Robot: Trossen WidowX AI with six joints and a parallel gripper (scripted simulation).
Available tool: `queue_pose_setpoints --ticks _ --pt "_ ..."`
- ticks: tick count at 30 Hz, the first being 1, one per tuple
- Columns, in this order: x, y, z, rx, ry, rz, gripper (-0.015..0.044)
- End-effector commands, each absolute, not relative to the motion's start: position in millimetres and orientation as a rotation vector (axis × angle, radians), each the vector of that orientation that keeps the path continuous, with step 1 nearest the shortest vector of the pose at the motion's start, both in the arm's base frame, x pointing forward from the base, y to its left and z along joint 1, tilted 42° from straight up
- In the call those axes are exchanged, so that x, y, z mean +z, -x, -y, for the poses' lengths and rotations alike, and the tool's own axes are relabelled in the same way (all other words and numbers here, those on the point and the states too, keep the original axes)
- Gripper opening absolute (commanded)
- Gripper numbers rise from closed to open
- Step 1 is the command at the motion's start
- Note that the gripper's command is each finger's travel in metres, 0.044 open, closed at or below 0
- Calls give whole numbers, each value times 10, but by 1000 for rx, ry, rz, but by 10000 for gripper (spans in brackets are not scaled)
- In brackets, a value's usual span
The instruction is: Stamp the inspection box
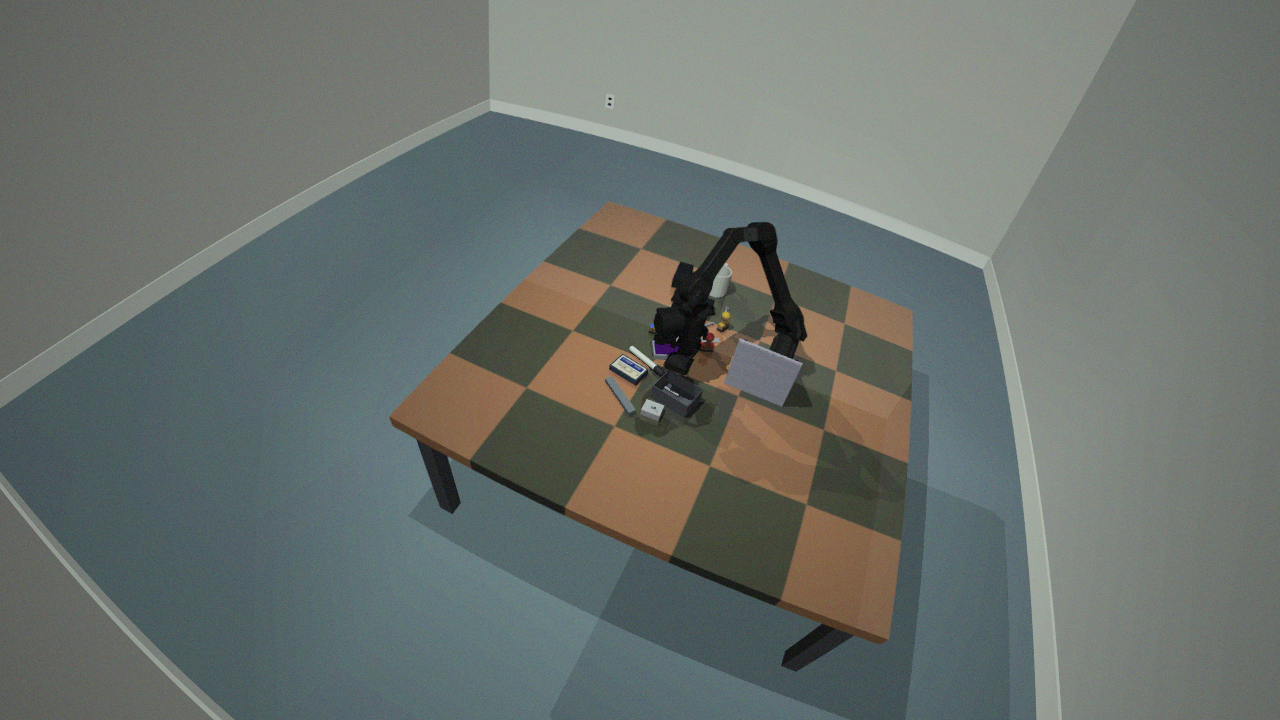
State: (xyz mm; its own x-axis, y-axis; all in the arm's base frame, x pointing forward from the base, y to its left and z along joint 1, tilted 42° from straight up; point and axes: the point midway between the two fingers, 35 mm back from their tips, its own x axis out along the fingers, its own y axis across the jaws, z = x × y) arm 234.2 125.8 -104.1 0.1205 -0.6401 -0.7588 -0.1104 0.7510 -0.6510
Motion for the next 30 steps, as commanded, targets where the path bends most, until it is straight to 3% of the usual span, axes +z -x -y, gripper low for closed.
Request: queue_pose_setpoints --ticks 1,30 --pt "-1038 -2344 -1261 -431 661 -1420 4" --pt "-940 -2339 -1358 -427 658 -1422 0"
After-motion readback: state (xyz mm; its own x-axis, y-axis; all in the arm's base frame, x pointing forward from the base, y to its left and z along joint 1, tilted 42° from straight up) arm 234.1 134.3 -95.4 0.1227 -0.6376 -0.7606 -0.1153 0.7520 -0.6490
